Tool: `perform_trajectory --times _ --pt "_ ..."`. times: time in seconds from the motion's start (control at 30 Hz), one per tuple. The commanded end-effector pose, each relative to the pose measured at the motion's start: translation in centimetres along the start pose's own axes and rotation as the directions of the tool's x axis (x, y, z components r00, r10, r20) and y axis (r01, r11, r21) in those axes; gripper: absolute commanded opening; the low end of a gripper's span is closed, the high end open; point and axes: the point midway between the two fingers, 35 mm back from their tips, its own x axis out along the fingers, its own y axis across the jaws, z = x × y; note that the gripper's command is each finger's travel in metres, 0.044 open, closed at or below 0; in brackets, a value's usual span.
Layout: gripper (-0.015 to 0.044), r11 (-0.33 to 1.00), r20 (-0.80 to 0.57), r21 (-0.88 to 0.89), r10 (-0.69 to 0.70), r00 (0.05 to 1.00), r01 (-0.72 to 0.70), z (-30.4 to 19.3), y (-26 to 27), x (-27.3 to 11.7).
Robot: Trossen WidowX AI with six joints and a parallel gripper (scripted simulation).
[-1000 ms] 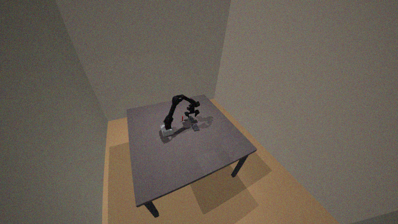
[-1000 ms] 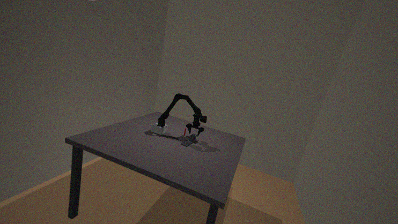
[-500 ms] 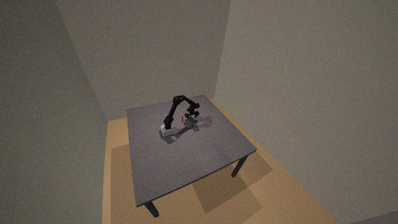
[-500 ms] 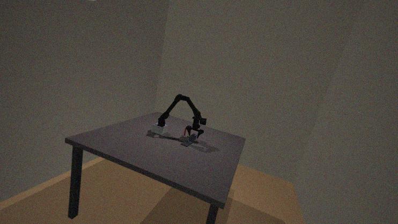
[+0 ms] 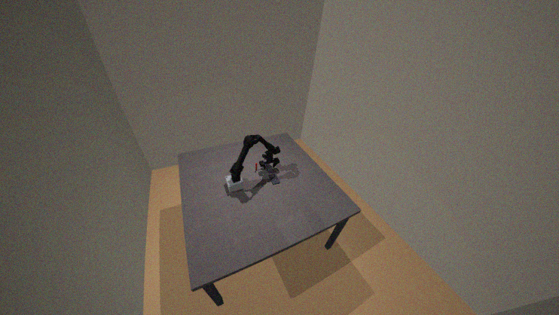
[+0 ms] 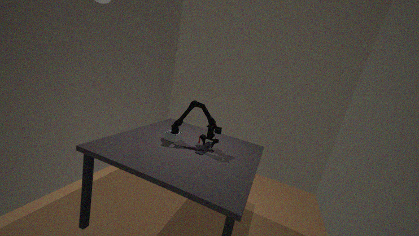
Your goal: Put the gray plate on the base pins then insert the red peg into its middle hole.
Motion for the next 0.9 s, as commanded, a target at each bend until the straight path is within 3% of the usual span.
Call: perform_trajectory --times 0.0,0.2,0.6,0.67,0.87 --pt "0.0282 1.000 -0.001 -0.003 0.011 1.000 -0.011 0.0 0.2 0.4" --pt "0.0125 1.000 -0.001 -0.003 0.011 1.000 -0.011 0.0 0.2 0.4" --pt "0.0045 1.000 -0.001 -0.003 0.011 1.000 -0.011 0.0 0.2 0.4" --pt "0.0000 1.000 -0.001 -0.003 0.011 1.000 -0.011 0.0 0.2 0.4" --pt "0.0000 1.000 0.000 -0.003 0.011 1.000 -0.011 0.2 0.0 -1.2"
